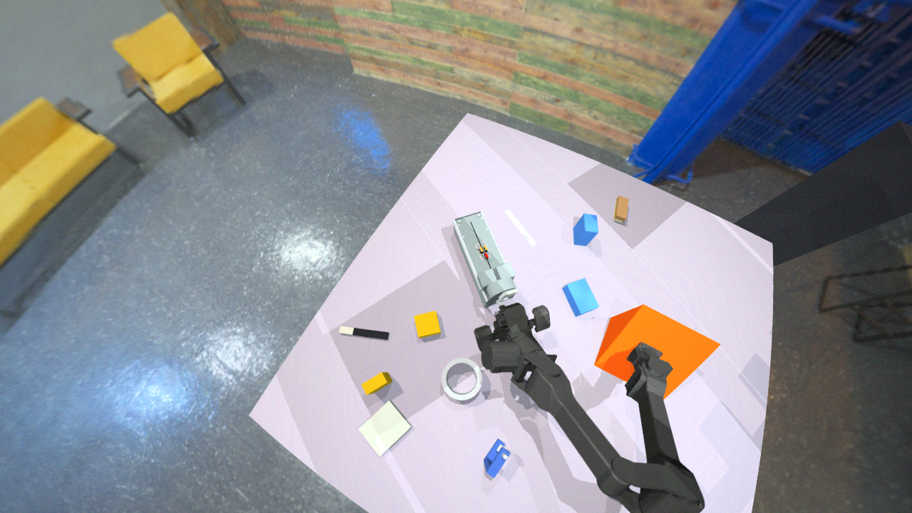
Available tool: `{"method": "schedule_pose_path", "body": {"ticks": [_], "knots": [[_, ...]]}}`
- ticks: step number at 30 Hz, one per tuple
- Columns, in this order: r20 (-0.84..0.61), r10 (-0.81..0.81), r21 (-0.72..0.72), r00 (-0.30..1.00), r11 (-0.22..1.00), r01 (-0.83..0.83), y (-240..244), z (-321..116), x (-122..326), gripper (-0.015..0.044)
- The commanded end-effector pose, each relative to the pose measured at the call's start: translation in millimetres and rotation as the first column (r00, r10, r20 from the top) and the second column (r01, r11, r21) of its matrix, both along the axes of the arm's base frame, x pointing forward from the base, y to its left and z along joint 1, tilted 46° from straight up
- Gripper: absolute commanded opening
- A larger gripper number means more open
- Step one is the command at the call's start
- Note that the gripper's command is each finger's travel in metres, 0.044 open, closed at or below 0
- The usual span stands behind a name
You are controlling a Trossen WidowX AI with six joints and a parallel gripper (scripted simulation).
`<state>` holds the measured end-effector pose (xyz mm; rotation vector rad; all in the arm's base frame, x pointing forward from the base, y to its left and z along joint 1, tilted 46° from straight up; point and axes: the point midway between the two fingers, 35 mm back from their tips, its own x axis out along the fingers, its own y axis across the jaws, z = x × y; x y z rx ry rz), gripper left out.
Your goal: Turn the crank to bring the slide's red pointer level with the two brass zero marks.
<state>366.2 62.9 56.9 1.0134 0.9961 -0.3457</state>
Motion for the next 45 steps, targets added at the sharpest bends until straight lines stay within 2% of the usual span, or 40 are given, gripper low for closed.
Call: {"method": "schedule_pose_path", "body": {"ticks": [1,6,23,37,45], "knots": [[0.001,0.000,0.000,1.000,1.000,0.000,0,0,0,0.0000],[0.001,0.000,0.000,1.000,1.000,0.000,0,0,0,0.0000],[0.001,0.000,0.000,1.000,1.000,0.000,0,0,0,0.0440],[-0.002,-0.001,-0.003,1.000,1.000,0.001,-40,37,0,0.0440],[-0.008,-0.012,-0.008,1.000,1.000,0.012,-88,77,4,0.0440]]}}
